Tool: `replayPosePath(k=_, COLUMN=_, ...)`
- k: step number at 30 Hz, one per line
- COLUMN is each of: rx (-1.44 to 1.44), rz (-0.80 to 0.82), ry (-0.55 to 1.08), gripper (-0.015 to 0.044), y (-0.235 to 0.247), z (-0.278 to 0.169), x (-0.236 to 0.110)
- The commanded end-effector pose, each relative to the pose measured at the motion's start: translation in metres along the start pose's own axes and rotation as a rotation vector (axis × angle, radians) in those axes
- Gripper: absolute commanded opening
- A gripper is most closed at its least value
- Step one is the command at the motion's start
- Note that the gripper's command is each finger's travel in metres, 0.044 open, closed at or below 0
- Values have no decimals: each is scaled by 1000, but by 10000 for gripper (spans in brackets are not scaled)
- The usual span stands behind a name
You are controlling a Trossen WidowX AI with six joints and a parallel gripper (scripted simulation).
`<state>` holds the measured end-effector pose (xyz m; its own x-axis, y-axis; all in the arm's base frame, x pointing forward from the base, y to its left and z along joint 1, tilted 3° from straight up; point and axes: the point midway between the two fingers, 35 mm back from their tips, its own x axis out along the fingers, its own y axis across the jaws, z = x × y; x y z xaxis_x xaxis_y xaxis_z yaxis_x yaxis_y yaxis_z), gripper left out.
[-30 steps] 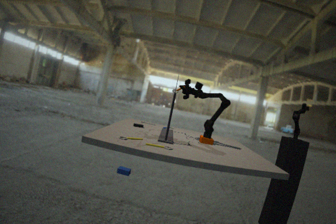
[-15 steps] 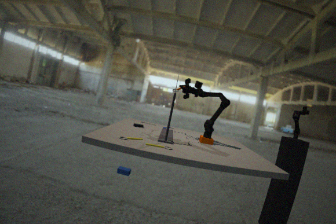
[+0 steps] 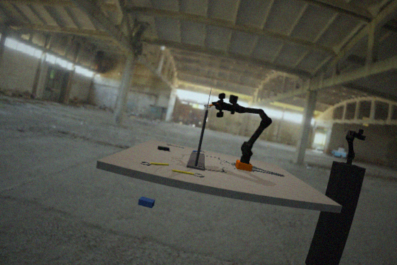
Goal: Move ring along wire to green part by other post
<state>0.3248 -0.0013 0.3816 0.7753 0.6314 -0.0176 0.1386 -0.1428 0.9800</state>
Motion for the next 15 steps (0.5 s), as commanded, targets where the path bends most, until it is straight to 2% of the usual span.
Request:
replayPosePath(k=1, rx=-46, rz=-16, ry=3, gripper=-150, y=2, z=-2, x=0)
replayPosePath(k=15, rx=-169, rz=-99, ry=-7, gripper=-150, y=-8, z=-1, x=0)
